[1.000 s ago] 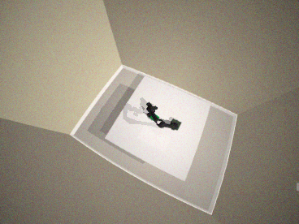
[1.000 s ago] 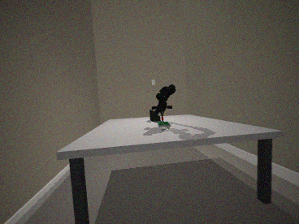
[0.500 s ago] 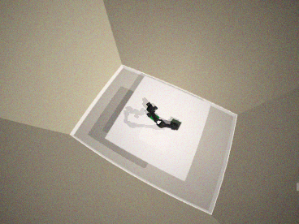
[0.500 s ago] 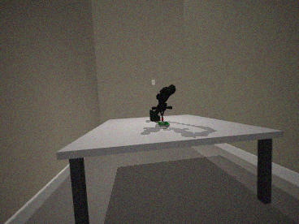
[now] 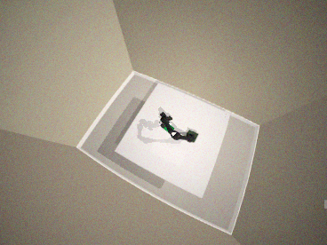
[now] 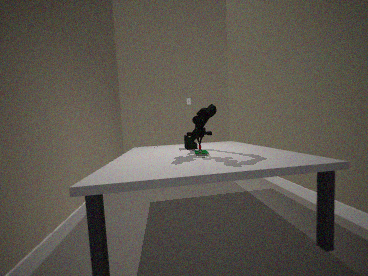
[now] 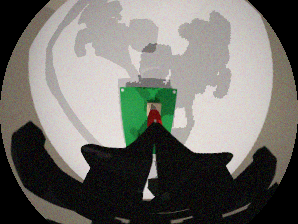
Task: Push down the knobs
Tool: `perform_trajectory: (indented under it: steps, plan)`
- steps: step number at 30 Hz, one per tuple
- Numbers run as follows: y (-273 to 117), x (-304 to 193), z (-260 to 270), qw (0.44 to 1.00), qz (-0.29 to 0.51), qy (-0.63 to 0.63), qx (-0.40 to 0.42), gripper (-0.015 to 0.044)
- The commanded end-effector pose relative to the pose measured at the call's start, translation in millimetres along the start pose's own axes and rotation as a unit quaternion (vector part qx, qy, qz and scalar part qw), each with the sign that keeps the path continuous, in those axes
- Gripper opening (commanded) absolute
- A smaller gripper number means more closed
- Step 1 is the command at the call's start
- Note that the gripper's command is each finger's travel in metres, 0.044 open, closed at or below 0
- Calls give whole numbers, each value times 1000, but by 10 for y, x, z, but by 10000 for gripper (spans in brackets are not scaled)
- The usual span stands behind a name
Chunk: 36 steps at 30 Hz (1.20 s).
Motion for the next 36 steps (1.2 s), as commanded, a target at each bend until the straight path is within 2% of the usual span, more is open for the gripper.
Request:
perform_trajectory:
  steps: [1,36]
  plan:
    - [69,13,14,1000,3,-3,2,0]
    - [138,13,14,1000,3,-3,2,0]
Point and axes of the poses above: the point midway between the two fingers, 35 mm back from their tips, its own y axis out along the fingers, its own z axis across the jaws, x = y × z, the point moved 7 cm from there along -y, back along the fingers, and after that the axes turned 5 degrees about -y, right-handed, at the moved point
